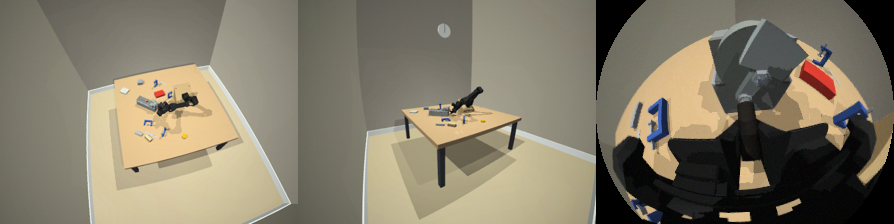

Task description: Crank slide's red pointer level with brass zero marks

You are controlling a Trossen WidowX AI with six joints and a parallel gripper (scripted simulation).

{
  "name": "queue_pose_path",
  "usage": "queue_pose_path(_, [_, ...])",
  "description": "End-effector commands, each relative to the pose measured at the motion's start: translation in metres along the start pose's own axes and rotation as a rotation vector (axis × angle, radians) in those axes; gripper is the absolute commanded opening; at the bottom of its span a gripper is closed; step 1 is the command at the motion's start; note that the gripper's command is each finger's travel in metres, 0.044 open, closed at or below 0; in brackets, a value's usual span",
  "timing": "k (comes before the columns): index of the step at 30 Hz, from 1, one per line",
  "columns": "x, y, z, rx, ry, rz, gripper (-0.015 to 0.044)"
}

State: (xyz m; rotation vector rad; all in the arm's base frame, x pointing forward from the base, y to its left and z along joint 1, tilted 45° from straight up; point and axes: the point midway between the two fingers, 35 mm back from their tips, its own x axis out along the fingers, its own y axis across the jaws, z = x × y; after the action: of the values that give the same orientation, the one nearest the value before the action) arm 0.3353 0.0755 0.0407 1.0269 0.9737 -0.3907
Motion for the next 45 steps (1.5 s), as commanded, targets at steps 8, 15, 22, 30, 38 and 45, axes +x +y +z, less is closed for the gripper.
queue_pose_path(8, [-0.0009,0.0025,0.0008,0.005,-0.002,0.006,0.0])
queue_pose_path(15, [-0.0009,0.0025,0.0008,0.005,-0.002,0.006,0.0])
queue_pose_path(22, [-0.0009,0.0025,0.0008,0.005,-0.002,0.006,0.0])
queue_pose_path(30, [-0.0009,0.0025,0.0007,0.005,-0.002,0.006,0.0])
queue_pose_path(38, [-0.0009,0.0025,0.0007,0.005,-0.002,0.006,0.0])
queue_pose_path(45, [-0.0009,0.0025,0.0007,0.005,-0.002,0.006,0.0])
